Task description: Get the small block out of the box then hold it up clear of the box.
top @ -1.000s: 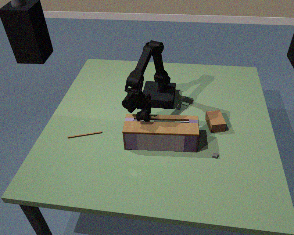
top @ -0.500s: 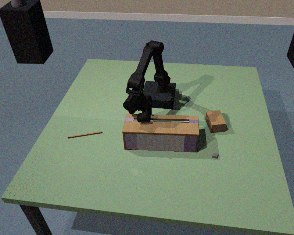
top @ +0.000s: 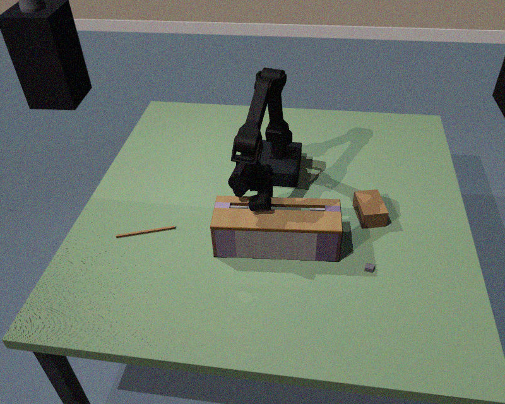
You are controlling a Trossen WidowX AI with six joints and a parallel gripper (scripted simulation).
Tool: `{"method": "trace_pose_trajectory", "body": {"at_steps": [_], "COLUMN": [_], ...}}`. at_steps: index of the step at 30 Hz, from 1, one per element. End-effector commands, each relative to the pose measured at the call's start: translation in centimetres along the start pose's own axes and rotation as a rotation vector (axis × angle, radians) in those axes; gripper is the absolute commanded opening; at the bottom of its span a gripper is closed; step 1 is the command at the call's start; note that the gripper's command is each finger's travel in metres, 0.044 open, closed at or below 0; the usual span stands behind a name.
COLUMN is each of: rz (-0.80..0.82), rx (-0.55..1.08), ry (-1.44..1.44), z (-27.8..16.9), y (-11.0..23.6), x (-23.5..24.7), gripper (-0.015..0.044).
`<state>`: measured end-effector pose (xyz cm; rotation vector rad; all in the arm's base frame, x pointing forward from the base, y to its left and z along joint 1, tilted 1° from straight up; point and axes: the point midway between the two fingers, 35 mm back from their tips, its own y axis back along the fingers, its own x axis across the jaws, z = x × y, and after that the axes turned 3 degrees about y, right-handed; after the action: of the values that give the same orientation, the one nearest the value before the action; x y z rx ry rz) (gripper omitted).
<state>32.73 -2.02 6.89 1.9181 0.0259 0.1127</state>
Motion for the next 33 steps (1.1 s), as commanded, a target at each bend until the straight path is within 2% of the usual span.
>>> {"method": "trace_pose_trajectory", "body": {"at_steps": [1, 33], "rz": [0.001, 0.002], "rx": [0.005, 0.013], "ry": [0.001, 0.001], "z": [-1.2, -9.4], "y": [-0.4, -3.2], "x": [0.0, 0.5], "gripper": [0.0400, 0.0400]}}
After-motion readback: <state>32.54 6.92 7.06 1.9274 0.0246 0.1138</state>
